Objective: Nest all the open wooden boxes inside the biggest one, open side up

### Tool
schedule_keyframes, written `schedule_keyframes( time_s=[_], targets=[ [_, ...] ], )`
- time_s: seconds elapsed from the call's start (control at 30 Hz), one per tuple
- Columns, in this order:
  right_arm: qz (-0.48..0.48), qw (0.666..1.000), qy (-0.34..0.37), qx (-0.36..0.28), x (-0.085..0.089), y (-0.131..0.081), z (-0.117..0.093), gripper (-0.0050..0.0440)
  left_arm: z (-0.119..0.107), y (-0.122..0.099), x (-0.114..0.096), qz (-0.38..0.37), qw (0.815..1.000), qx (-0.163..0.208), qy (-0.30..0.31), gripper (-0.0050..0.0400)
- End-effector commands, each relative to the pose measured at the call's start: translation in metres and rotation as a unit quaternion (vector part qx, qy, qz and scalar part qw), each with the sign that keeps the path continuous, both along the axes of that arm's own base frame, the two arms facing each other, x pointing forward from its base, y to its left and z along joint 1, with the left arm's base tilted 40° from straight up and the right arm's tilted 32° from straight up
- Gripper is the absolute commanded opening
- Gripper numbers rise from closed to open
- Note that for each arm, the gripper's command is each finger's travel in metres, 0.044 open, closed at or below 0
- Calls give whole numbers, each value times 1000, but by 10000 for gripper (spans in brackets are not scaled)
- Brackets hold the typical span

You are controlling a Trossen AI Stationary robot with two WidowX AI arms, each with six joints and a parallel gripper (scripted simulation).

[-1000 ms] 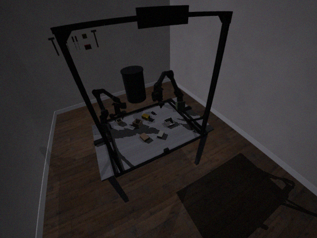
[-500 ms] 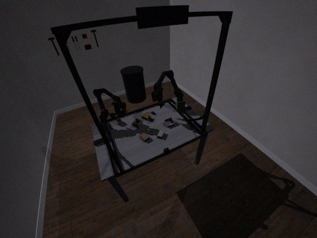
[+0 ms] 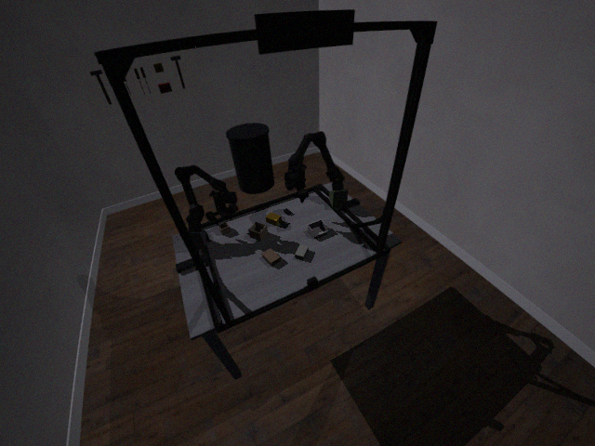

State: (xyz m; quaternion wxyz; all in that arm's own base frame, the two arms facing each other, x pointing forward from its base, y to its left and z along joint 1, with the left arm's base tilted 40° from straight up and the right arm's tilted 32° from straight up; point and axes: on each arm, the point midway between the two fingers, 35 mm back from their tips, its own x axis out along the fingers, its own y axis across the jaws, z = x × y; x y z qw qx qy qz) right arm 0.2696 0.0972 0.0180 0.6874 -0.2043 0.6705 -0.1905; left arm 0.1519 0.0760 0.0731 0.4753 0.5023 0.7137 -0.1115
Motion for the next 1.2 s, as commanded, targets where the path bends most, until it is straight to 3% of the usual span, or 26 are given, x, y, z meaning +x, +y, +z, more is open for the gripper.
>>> schedule_keyframes(
  time_s=[0.0, 0.77, 0.93, 1.17],
  targets=[
    [-1, 1000, -1, -2, 0, 0, 0, 400, 1, 0, 0, 2, 1000, 2, 0, 400],
    [0, 1000, 0, 0, 0, 0, 0, 400, 0, 0, 0, 12, 1000, 1, -9, 400],
    [0, 1000, 0, 0, 0, 0, 0, 400, 1, 0, -3, 97, 992, 8, -80, 400],
    [0, 1000, 0, 0, 0, 0, 0, 400, 2, 1, -7, 231, 954, 17, -192, 400]
  ],
)
